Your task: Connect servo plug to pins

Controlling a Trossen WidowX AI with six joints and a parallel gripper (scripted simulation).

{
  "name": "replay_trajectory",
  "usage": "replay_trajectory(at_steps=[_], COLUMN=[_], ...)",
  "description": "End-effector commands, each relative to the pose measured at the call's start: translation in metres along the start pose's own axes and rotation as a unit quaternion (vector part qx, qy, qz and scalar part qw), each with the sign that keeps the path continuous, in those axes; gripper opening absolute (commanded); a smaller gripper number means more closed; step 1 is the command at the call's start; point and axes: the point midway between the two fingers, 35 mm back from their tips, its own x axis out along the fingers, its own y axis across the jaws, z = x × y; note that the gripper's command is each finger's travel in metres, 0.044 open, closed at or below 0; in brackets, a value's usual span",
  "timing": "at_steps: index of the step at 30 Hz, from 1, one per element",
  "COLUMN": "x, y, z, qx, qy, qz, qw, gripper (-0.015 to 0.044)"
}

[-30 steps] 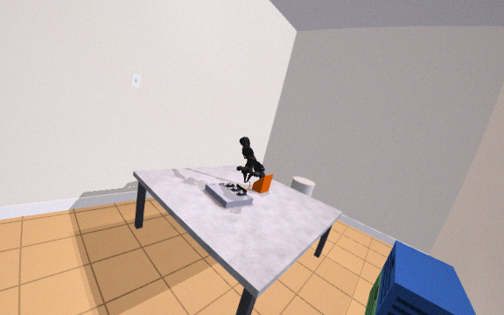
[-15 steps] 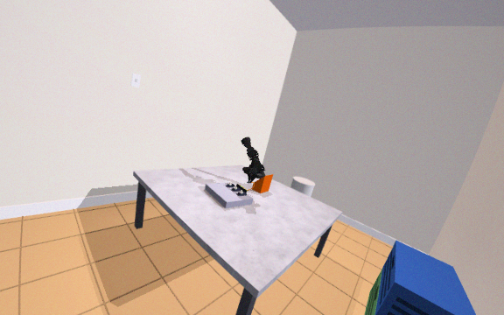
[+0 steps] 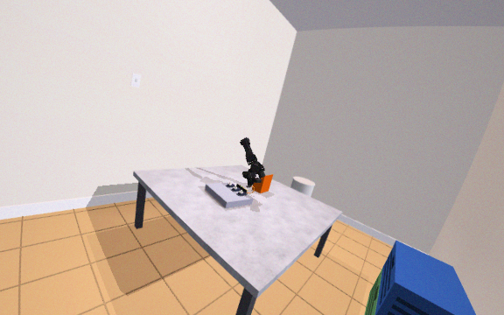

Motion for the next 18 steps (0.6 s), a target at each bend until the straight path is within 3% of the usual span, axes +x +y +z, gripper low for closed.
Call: replay_trajectory(at_steps=[1, 18], x=[0.002, -0.001], y=[0.0, -0.002], z=[0.004, 0.039], qx=[-0.001, -0.001], qy=[-0.002, -0.003], qz=[-0.001, -0.001], qw=[1.0, 1.0], gripper=[0.0, 0.0])
